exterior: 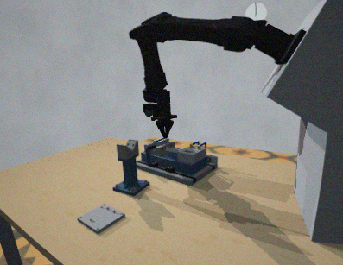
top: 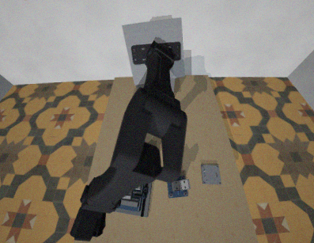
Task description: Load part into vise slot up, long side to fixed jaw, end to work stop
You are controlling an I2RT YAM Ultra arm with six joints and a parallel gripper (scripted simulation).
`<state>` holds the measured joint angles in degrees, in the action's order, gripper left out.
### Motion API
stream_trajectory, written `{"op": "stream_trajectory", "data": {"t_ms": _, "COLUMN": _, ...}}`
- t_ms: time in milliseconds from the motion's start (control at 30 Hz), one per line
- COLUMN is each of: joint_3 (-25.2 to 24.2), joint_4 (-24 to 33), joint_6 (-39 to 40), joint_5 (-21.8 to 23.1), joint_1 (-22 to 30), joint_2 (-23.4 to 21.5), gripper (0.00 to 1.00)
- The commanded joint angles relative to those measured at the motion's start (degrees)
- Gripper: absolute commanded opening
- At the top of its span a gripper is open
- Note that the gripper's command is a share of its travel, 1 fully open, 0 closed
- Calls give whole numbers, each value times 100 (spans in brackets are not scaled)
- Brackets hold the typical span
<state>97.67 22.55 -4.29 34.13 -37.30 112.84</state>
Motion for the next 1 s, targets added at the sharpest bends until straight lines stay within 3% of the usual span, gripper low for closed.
{"op": "stream_trajectory", "data": {"t_ms": 0, "joint_3": -153, "joint_4": -29, "joint_6": 59, "joint_5": 43, "joint_1": 1, "joint_2": -116, "gripper": 0}}
{"op": "stream_trajectory", "data": {"t_ms": 967, "joint_3": -226, "joint_4": -85, "joint_6": 116, "joint_5": -13, "joint_1": 120, "joint_2": -236, "gripper": 0}}
